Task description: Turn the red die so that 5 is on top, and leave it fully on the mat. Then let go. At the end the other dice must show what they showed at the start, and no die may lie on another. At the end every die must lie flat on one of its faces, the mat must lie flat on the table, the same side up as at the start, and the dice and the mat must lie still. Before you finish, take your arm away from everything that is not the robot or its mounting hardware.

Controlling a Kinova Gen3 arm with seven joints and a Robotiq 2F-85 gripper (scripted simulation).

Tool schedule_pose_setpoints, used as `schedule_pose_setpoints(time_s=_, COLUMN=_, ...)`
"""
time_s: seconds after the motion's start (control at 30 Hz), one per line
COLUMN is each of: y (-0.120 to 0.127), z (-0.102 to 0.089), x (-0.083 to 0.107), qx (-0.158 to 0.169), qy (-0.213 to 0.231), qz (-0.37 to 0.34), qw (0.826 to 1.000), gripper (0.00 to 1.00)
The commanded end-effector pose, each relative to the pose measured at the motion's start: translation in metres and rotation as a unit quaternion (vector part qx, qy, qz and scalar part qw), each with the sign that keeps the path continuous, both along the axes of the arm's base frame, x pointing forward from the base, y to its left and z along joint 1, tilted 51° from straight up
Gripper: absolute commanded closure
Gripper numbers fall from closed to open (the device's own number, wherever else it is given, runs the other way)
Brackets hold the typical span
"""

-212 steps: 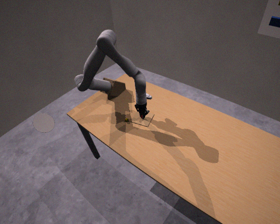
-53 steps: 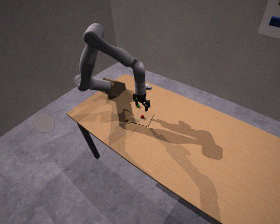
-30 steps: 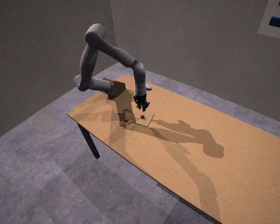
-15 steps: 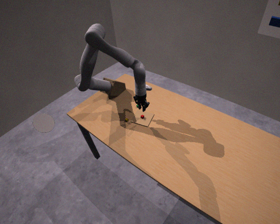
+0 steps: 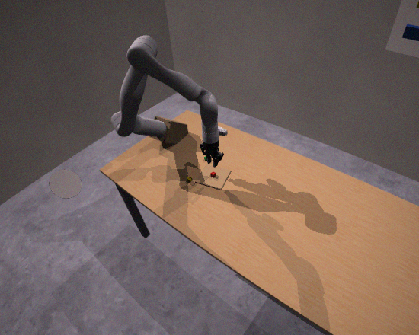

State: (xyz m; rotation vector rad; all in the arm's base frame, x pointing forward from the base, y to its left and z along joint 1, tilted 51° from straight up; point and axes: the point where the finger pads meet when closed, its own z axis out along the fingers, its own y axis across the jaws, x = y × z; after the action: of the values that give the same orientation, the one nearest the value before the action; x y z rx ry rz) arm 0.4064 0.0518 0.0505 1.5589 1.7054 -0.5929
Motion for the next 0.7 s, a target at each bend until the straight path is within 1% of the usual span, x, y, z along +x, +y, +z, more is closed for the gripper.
schedule_pose_setpoints(time_s=0.0, y=-0.002, z=-0.003, x=0.000, qx=0.003, qy=-0.002, qz=-0.003, qw=1.000, gripper=0.65)
schedule_pose_setpoints(time_s=0.37, y=-0.007, z=-0.007, x=0.001, qx=0.003, qy=-0.002, qz=-0.003, qw=1.000, gripper=0.65)
schedule_pose_setpoints(time_s=0.67, y=-0.017, z=-0.015, x=0.004, qx=0.003, qy=-0.002, qz=-0.003, qw=1.000, gripper=0.65)
